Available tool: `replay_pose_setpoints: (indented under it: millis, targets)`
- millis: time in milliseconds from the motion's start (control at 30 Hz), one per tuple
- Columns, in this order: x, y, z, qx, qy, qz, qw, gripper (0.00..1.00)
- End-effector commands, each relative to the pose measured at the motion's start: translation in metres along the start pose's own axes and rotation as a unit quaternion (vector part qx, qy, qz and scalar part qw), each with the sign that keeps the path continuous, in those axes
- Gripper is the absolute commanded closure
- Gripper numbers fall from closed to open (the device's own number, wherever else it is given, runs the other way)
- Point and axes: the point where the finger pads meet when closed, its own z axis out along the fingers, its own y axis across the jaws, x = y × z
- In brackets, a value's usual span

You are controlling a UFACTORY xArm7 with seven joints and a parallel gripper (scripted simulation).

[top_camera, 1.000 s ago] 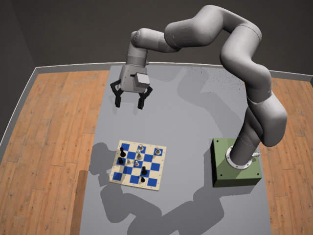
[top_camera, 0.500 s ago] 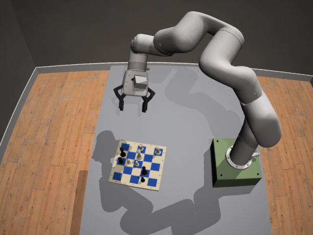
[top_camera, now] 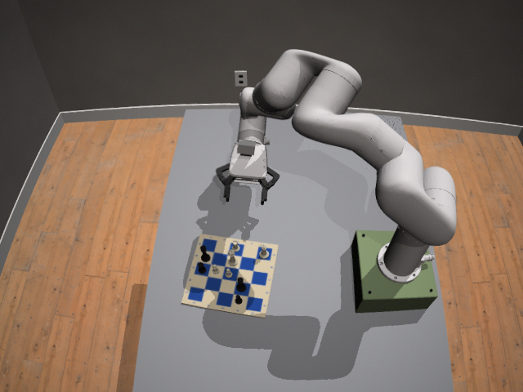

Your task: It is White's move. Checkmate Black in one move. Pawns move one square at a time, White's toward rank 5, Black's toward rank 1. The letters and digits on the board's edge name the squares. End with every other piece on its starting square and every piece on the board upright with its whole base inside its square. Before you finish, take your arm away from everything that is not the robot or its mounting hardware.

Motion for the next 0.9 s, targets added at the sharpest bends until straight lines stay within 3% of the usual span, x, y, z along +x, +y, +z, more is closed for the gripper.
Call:
replay_pose_setpoints:
  millis: [0, 167, 867]
  targets:
    - [-0.029, -0.021, 0.001, -0.009, 0.076, 0.038, 0.996, 0.00]
    - [-0.044, -0.036, 0.002, -0.024, 0.123, 0.058, 0.990, 0.00]
    - [-0.044, -0.037, 0.003, -0.024, 0.124, 0.058, 0.990, 0.00]
